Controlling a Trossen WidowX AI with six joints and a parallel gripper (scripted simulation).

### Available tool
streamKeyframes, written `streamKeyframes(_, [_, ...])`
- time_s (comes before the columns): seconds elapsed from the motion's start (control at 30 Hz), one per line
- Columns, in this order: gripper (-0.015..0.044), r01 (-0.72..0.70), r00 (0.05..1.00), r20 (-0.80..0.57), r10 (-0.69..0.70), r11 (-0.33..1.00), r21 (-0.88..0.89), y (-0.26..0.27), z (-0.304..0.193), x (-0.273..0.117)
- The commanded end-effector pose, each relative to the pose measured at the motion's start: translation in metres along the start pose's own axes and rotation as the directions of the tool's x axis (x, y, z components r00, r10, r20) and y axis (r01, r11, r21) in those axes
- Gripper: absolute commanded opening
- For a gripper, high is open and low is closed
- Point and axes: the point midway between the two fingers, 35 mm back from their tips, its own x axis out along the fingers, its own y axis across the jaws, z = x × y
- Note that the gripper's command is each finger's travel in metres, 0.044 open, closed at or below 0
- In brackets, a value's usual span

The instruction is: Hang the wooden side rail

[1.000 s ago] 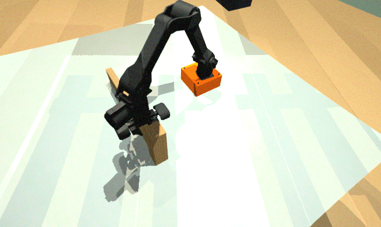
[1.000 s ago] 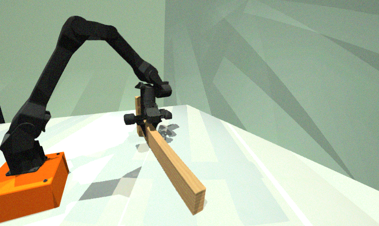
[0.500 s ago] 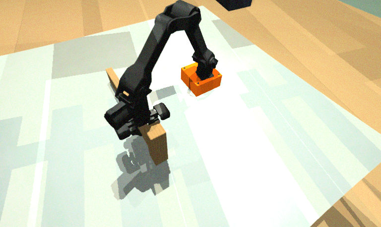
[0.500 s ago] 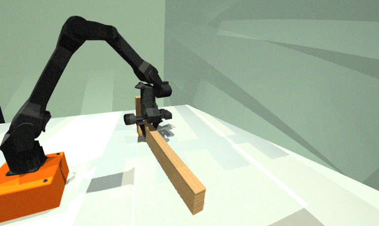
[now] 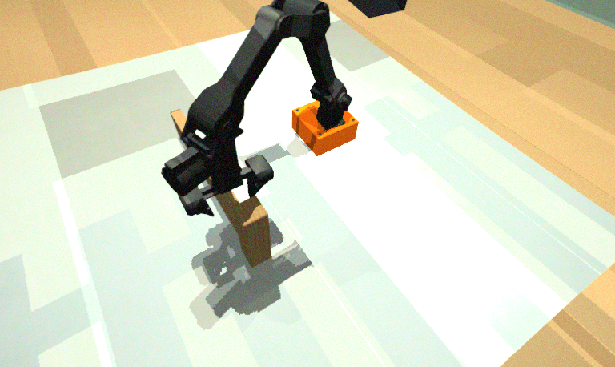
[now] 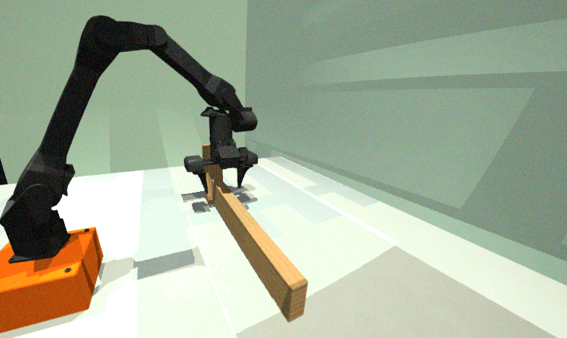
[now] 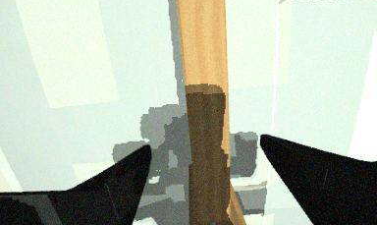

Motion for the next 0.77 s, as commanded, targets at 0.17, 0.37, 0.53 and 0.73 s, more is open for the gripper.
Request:
streamKeyframes(0.17, [0.0440, 0.009, 1.000, 0.002, -0.009, 1.000, -0.003, -0.001, 0.028, -0.002])
streamKeyframes(0.37, [0.0440, 0.003, 1.000, 0.003, -0.003, 1.000, 0.008, 0.001, 0.029, -0.003])
streamKeyframes(0.53, [0.0440, 0.003, 1.000, 0.003, -0.003, 1.000, 0.008, 0.001, 0.029, -0.003])
streamKeyframes(0.73, [0.0440, 0.003, 1.000, 0.003, -0.003, 1.000, 0.008, 0.001, 0.029, -0.003])
